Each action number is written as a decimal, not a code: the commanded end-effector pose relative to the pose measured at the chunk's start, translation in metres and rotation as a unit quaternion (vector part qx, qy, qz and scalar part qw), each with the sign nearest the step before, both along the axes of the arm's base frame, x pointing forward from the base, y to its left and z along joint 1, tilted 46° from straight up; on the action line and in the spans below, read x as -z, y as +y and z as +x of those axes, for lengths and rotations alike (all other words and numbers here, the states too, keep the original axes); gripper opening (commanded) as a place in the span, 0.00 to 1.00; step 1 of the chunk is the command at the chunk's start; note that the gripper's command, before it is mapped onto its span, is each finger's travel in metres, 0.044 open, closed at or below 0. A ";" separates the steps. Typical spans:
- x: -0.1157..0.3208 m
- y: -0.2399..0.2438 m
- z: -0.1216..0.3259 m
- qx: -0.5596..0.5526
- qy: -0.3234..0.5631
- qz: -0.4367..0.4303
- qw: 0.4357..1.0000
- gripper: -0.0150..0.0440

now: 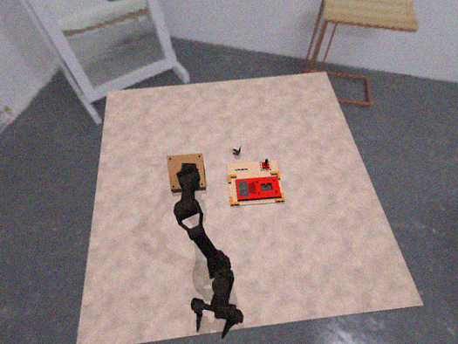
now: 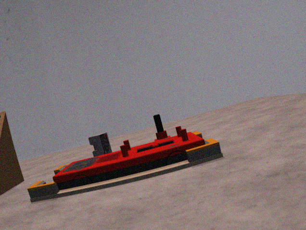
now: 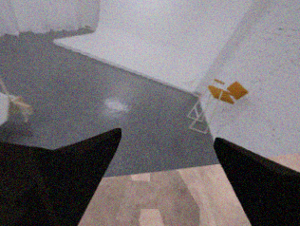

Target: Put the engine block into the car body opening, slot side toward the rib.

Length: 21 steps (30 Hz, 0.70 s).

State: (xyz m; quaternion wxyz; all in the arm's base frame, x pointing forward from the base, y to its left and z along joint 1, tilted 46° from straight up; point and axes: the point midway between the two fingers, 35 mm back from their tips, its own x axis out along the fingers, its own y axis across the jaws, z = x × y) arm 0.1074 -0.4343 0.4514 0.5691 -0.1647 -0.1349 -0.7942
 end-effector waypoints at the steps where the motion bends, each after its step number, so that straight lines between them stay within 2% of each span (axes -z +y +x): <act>1: 0.013 0.002 0.042 -0.056 -0.001 0.020 0.998 1.00; 11: 0.059 0.027 0.157 -0.200 0.006 0.093 0.975 1.00; 21: 0.114 0.090 0.257 -0.334 0.010 0.176 0.926 1.00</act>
